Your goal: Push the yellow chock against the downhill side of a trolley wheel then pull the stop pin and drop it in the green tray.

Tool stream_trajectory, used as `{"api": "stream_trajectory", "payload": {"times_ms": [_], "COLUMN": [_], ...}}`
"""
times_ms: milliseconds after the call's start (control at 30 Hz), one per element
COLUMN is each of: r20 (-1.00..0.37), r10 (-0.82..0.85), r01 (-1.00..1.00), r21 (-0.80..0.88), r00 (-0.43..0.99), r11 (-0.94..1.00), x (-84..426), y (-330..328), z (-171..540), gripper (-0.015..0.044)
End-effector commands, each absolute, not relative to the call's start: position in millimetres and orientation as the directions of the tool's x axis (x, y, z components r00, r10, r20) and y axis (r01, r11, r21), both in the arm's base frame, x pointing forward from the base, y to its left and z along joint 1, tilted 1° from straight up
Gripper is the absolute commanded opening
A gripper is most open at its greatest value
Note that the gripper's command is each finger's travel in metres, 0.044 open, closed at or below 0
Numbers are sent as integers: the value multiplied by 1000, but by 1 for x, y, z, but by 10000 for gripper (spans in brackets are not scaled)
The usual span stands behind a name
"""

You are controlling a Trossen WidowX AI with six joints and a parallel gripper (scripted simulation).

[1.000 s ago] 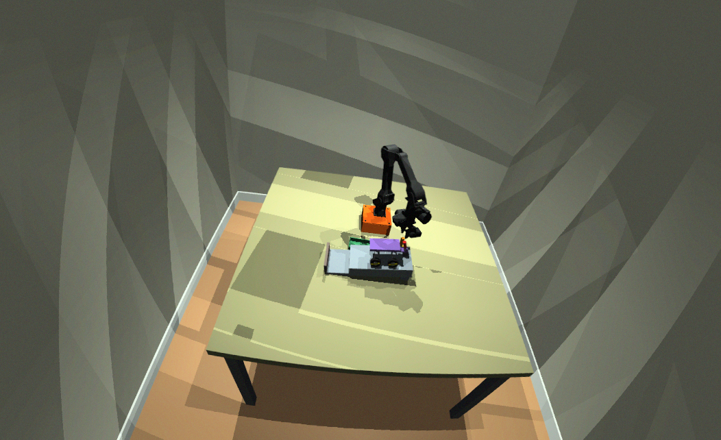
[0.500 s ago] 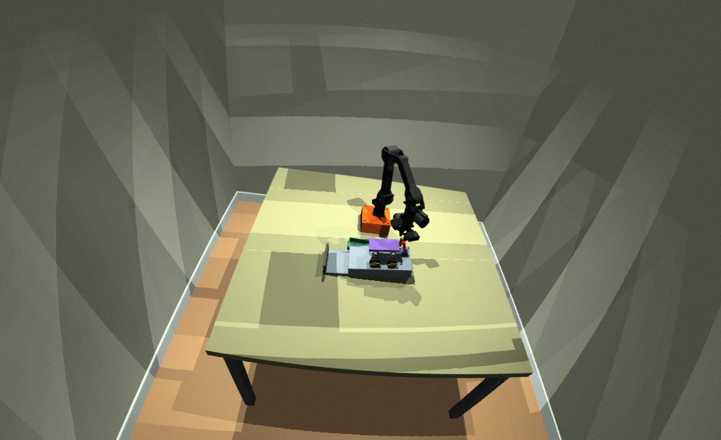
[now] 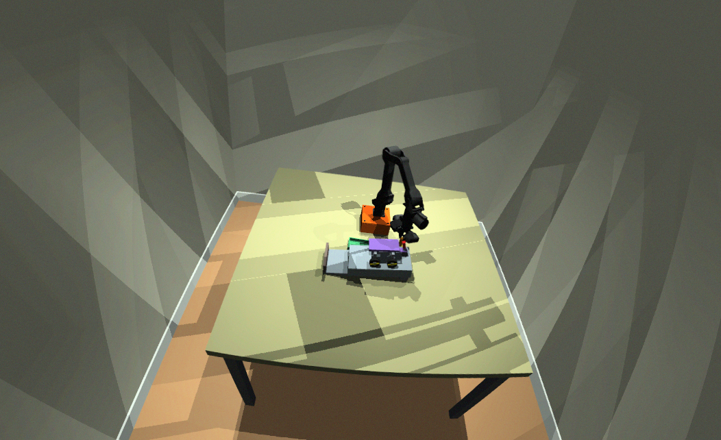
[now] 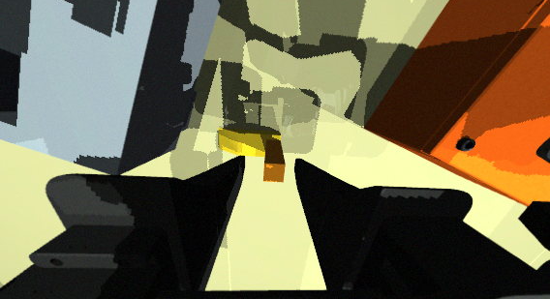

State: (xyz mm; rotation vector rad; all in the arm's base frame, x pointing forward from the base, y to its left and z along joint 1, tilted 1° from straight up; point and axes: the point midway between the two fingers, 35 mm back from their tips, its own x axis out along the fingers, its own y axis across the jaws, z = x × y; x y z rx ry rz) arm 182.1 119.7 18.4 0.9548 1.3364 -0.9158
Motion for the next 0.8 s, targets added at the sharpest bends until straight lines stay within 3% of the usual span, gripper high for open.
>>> {"api": "stream_trajectory", "payload": {"times_ms": [0, 533, 667, 767], "r20": [-1000, -1000, -1000, -1000], "r10": [4, 4, 5, 5], "r01": [936, 936, 935, 935], "r21": [19, 19, 29, 29], "r00": [19, 19, 29, 29], "r11": [351, 351, 354, 354], "x": [180, 180, 182, 182], "y": [119, 119, 119, 119], "z": [11, -6, -3, -3], "gripper": [190, 190, 85, 65]}}
